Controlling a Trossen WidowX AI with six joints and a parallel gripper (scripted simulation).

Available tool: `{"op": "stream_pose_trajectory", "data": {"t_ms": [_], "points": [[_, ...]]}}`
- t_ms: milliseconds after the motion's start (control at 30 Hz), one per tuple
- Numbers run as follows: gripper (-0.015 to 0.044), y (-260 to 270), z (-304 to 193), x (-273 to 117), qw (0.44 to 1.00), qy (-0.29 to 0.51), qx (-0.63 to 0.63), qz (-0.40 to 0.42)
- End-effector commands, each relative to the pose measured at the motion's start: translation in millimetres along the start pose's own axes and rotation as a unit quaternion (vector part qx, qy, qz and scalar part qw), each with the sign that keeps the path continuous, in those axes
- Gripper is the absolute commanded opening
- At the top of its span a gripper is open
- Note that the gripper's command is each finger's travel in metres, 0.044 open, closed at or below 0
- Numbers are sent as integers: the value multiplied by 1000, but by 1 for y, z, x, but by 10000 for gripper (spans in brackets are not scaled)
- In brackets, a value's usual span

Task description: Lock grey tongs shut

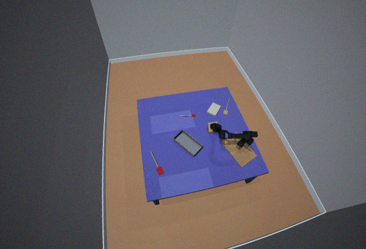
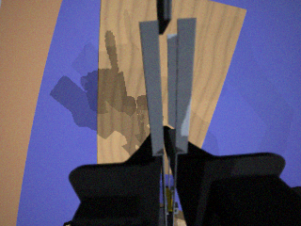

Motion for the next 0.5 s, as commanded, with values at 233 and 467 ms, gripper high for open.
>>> {"op": "stream_pose_trajectory", "data": {"t_ms": [233, 467], "points": [[-150, 3, -1, 17, 1000, 10, -2, 1], [-150, 3, -1, 28, 1000, 15, -2, 0]]}}
Point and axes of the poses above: the point midway between the two fingers, 35 mm back from their tips, its own x axis out along the fingers, its own y axis across the jaws, z = x × y, the point moved 1 cm from there along -x, back along the fingers, and after that the axes turned 6 degrees about x, right-handed, at the moved point
